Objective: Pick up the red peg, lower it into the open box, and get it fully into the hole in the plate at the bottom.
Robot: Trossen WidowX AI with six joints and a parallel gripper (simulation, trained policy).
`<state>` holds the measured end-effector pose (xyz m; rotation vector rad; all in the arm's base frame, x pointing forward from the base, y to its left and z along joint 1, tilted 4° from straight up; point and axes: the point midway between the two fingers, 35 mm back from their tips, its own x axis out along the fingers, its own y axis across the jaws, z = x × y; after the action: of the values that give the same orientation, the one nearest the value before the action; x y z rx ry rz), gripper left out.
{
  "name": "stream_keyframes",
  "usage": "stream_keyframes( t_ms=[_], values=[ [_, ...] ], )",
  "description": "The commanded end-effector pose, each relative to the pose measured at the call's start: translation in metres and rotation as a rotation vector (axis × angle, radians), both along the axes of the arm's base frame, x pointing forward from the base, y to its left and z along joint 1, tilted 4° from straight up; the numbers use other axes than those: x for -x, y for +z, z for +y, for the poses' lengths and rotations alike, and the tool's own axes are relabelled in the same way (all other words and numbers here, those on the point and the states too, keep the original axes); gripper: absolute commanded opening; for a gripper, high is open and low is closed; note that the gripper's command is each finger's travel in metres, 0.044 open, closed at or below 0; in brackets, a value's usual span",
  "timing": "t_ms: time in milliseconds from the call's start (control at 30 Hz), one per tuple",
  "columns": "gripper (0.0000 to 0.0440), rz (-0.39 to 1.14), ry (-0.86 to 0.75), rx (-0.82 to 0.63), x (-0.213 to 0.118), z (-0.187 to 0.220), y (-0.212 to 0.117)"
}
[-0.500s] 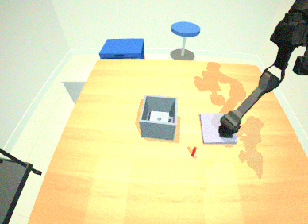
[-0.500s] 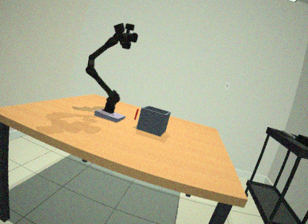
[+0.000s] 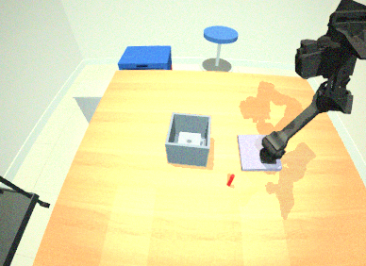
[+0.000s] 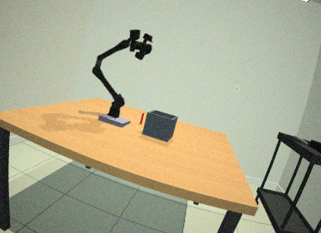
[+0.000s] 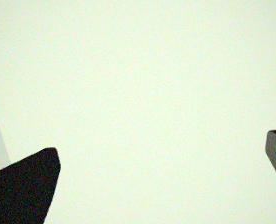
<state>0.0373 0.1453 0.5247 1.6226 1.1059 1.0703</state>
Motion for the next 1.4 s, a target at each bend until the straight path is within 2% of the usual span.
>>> stream_keyframes(
  t_ms=[0, 367, 700, 1033, 1367],
  values=[
    [0.044, 0.093, -0.072, 0.066, -0.031, 0.01, -0.023],
    [0.0436, 0.353, -0.266, 0.261, -0.108, 0.018, -0.099],
    [0.0428, 0.571, -0.373, 0.432, -0.152, 0.012, -0.171],
    [0.0428, 0.779, -0.409, 0.598, -0.169, 0.001, -0.239],
    [0.0431, 0.977, -0.384, 0.753, -0.161, -0.009, -0.296]
  ],
)
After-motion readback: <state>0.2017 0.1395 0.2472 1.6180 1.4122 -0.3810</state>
